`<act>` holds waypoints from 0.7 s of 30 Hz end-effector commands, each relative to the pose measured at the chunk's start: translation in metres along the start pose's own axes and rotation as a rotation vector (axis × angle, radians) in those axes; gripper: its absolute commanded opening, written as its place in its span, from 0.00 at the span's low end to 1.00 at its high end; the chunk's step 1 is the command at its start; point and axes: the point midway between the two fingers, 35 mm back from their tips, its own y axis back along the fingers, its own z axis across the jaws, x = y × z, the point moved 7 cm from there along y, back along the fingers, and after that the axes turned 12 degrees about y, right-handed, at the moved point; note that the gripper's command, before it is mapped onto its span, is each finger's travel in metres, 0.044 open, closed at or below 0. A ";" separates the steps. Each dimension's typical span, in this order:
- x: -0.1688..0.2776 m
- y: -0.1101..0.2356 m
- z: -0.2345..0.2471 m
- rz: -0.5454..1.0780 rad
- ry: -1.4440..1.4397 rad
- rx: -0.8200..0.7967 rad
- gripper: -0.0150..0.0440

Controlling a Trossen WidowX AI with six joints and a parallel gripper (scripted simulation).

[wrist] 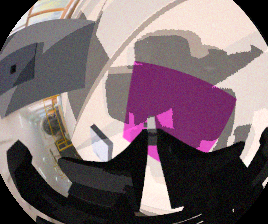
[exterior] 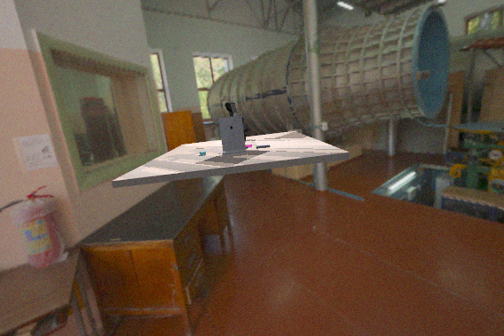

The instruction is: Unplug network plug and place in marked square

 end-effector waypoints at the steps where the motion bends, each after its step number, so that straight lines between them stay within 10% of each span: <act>1: 0.000 -0.002 -0.001 0.002 0.000 0.005 0.25; 21: -0.002 -0.005 0.000 -0.002 -0.004 0.000 0.25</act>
